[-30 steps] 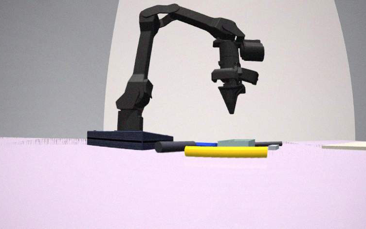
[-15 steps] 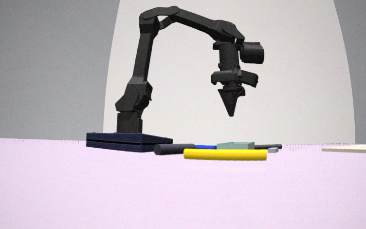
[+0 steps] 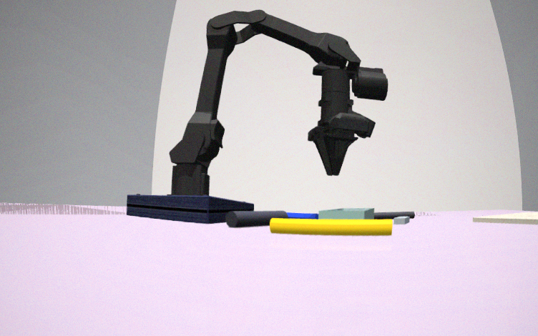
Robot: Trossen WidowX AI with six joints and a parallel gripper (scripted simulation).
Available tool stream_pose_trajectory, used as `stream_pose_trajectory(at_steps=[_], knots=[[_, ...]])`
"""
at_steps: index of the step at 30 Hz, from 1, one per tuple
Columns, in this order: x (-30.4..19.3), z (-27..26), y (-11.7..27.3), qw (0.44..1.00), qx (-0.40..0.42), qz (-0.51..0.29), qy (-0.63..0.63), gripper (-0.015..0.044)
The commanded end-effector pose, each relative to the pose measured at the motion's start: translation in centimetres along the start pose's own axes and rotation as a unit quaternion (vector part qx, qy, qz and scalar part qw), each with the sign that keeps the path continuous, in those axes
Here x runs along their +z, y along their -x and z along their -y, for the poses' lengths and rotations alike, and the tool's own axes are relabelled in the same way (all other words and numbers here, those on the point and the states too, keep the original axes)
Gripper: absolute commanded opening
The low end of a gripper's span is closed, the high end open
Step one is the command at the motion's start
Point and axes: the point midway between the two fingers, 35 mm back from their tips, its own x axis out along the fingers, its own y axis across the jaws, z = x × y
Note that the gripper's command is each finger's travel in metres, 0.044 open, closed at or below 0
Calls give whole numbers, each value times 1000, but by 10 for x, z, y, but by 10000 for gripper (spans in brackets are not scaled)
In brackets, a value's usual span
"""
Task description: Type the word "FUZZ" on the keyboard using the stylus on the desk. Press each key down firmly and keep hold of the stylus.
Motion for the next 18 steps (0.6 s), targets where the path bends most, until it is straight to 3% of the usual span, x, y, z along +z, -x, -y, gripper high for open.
stream_pose_trajectory(at_steps=[1,8,18], knots=[[-16,-20,-16,956,60,-26,286,150],[-30,-41,-26,801,132,-4,584,150],[-43,-61,-33,596,185,50,780,150]])
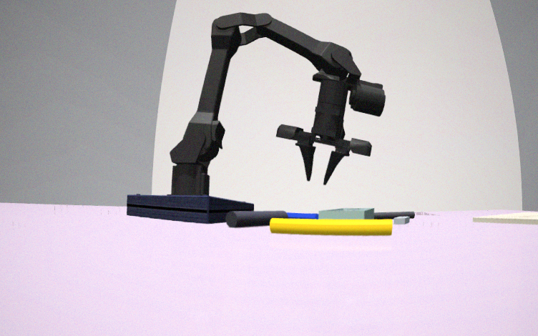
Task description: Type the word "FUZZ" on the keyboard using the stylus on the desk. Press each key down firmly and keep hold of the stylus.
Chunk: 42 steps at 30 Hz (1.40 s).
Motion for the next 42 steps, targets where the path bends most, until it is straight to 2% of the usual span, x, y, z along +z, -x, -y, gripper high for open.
stream_pose_trajectory(at_steps=[1,7,42], knots=[[11,-35,-24,911,76,68,399,150],[15,-42,-28,844,77,96,522,150],[15,-39,-40,844,77,97,522,150]])
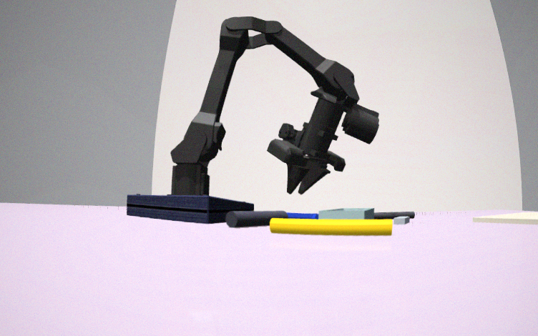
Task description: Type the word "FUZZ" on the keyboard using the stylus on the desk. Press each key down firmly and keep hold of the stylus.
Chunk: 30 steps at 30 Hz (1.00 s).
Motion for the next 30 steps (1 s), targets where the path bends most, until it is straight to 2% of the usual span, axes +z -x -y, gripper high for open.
stream_pose_trajectory(at_steps=[1,30], knots=[[-1,1,-5,1000,1,3,0,150],[-11,-1,-24,1000,1,3,0,150]])
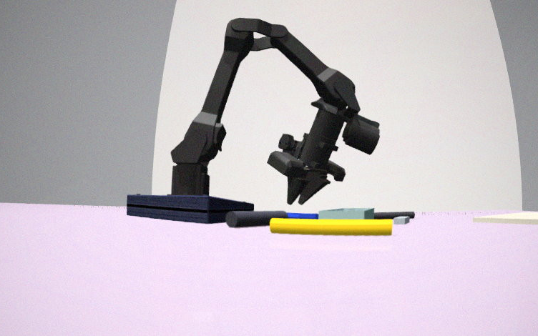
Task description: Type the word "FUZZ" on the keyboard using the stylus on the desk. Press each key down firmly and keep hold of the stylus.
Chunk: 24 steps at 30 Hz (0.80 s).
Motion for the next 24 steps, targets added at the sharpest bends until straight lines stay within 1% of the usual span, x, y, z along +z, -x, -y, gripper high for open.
stream_pose_trajectory(at_steps=[1,24], knots=[[-1,-1,-5,1000,1,4,-4,150],[-9,-2,-20,1000,1,4,-4,150]])
